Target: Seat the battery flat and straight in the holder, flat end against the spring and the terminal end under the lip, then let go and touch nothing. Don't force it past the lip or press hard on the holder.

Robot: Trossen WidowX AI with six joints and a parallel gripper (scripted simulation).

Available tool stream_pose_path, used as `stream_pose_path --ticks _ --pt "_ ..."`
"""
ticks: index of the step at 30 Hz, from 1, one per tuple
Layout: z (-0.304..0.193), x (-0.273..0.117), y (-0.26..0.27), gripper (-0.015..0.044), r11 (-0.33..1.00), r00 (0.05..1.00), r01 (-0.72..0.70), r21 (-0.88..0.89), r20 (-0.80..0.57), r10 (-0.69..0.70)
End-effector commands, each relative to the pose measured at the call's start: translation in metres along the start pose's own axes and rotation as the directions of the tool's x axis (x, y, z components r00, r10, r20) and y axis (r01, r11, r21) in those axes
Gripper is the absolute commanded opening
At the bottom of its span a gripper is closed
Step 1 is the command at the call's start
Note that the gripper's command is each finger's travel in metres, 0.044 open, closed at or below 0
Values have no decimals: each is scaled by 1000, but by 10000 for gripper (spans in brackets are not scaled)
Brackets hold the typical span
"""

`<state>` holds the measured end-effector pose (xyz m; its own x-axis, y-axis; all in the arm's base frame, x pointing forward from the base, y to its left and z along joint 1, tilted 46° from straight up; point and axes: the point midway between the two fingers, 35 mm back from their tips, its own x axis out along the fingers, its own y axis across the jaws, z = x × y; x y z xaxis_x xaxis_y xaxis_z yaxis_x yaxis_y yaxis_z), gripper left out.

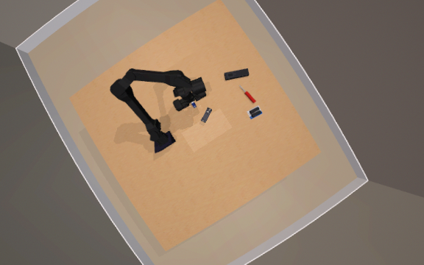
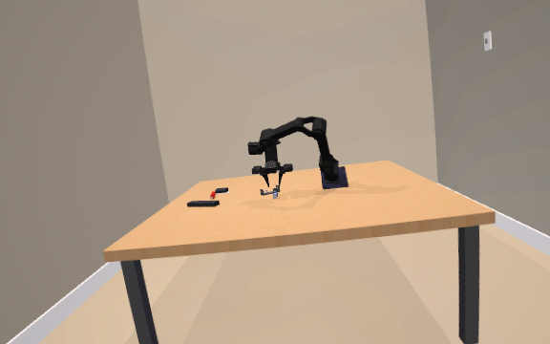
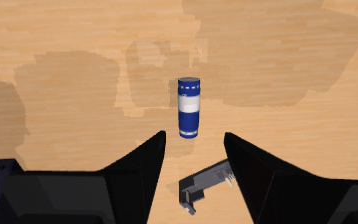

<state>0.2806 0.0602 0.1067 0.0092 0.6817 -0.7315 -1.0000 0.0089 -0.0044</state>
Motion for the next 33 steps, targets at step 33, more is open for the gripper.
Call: stream_pose_path --ticks 33 --pt "7 42 2 233 999 998 -37 -33 58 39"
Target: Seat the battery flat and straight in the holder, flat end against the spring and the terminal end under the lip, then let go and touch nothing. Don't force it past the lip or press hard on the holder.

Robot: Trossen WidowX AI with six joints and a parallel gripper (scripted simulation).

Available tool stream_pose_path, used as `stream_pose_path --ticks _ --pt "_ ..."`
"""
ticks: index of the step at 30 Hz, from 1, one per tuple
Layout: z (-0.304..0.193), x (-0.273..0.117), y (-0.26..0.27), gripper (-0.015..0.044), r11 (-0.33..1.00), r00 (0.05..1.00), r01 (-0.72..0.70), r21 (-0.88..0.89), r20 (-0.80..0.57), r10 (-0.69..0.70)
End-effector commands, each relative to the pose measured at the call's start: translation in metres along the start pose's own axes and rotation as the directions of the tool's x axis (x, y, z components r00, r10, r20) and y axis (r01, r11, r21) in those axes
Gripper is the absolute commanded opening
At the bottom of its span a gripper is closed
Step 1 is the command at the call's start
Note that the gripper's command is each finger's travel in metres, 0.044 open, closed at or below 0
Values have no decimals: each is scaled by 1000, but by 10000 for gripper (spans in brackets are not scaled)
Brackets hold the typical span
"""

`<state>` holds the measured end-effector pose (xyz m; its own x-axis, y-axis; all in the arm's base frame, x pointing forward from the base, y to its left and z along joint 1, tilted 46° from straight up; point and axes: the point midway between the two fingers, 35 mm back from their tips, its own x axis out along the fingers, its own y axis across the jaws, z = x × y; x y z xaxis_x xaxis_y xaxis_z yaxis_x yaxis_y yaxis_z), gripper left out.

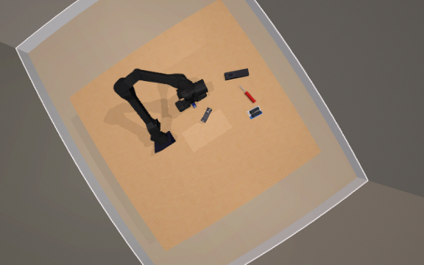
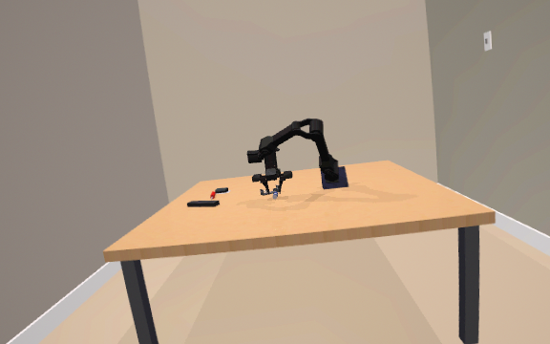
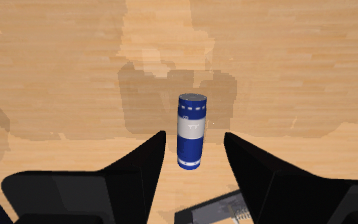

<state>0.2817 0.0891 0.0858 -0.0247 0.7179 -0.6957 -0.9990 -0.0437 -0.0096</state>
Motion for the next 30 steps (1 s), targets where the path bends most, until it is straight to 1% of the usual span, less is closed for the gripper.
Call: stream_pose_path --ticks 1,6,11,15,21,27,30 --pt "0 9 3 233 1000 1000 -5 9 8 5" --pt "0 14 3 233 1000 1000 -5 9 9 5" --pt "0 14 3 102 1000 1000 -5 9 9 5" --pt "0 14 3 75 1000 1000 -5 9 9 5" --pt "0 13 3 71 1000 1000 -5 9 8 5" --pt "-1 -30 2 71 1000 1000 -6 9 6 5" --pt "-1 -36 3 71 1000 1000 -6 9 6 6"
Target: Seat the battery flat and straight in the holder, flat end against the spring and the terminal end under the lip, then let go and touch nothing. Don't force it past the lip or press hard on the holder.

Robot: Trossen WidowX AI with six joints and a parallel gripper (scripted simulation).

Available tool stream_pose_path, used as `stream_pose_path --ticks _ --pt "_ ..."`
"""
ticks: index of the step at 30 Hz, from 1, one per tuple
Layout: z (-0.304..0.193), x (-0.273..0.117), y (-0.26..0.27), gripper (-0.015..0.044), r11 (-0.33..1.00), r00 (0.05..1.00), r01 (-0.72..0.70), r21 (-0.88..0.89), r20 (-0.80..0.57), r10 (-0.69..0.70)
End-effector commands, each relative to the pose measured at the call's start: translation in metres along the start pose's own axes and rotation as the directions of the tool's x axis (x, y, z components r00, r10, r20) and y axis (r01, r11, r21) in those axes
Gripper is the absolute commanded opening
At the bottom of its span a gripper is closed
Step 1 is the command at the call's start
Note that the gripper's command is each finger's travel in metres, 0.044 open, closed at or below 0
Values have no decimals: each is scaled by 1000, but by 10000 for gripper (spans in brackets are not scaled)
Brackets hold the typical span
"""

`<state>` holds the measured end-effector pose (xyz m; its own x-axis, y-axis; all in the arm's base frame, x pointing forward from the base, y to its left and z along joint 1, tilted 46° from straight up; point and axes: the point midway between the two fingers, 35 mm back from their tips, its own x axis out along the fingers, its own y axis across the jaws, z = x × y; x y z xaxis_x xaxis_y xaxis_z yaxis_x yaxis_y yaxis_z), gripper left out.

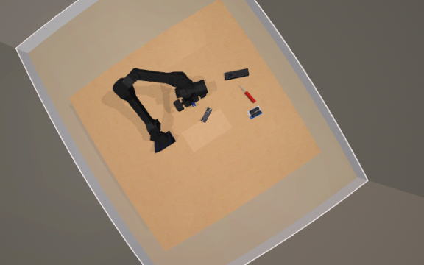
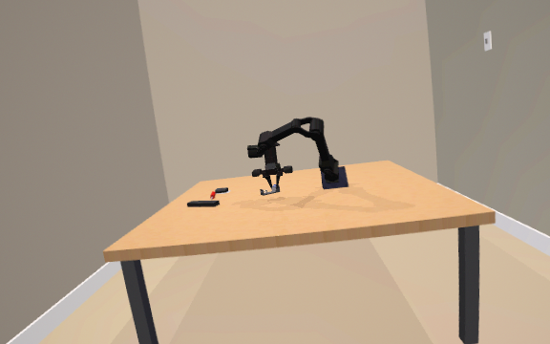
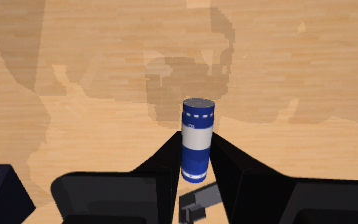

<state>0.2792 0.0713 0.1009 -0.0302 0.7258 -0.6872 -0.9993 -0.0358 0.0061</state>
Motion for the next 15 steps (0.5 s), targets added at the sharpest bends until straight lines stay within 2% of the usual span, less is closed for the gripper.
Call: stream_pose_path --ticks 1,4,8,15 --pt "1 -12 0 71 1000 1000 0 -8 -5 0" --pt "-3 -14 -3 71 1000 1000 1 30 -6 -1" --pt "-29 -21 -14 71 968 1000 9 252 -10 -7" --pt "-80 -34 -30 71 754 1000 15 657 -19 -3"
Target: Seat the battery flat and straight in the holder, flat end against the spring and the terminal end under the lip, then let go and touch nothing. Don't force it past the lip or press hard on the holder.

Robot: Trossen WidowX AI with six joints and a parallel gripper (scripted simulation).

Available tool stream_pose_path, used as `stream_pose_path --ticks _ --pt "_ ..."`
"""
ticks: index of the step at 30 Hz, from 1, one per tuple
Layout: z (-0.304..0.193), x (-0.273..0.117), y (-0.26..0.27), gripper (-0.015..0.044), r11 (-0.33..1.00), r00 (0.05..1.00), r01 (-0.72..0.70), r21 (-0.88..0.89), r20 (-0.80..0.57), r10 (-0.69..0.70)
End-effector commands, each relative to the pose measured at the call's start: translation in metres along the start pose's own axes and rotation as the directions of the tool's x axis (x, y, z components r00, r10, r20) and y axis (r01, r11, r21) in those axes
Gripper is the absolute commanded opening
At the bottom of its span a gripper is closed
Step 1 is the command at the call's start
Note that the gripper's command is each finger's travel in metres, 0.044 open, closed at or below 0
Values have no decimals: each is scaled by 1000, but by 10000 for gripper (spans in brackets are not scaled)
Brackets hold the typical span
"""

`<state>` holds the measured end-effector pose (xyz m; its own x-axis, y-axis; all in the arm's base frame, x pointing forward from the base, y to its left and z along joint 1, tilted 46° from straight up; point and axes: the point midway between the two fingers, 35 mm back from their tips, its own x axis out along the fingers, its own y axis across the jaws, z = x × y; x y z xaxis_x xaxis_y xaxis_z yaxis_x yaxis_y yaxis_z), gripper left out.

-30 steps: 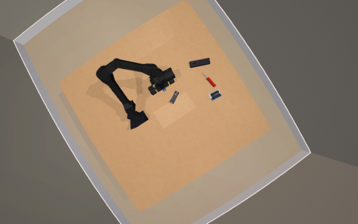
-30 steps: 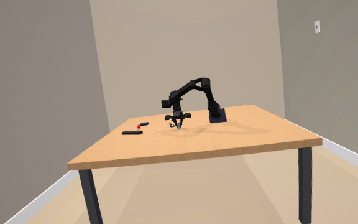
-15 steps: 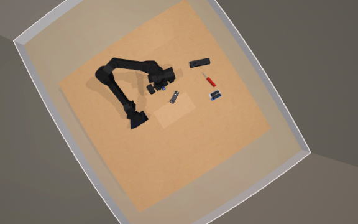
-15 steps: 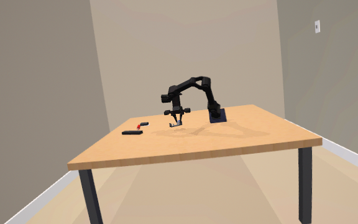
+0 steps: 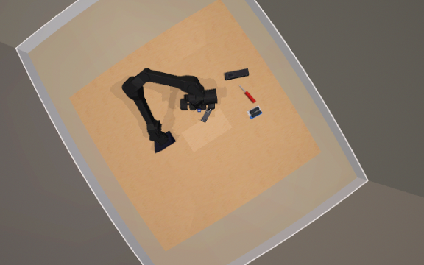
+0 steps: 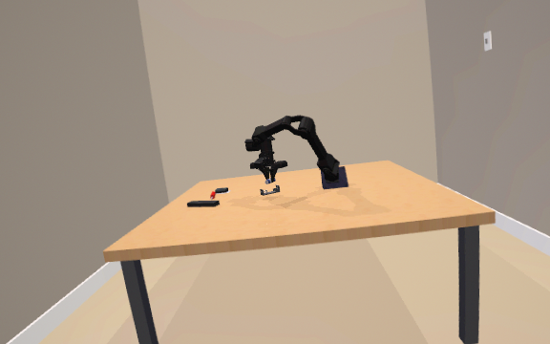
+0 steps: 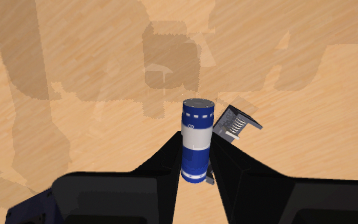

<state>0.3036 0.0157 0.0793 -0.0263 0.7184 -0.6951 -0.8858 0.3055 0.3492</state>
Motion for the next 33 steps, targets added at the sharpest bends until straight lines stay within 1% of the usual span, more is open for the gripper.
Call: stream_pose_path --ticks 1,4,6,14,24,33 --pt "-25 -9 -24 71 961 1000 5 277 -9 -3" --pt "-42 -13 -37 71 891 1000 4 455 -9 0" --pt "-46 -14 -40 71 869 1000 3 495 -9 1" --pt "-46 -12 -40 71 868 1000 1 496 -22 11" --pt "-50 25 -36 71 876 968 -5 483 -218 126" --pt "-49 27 -36 71 875 960 -15 483 -236 147"
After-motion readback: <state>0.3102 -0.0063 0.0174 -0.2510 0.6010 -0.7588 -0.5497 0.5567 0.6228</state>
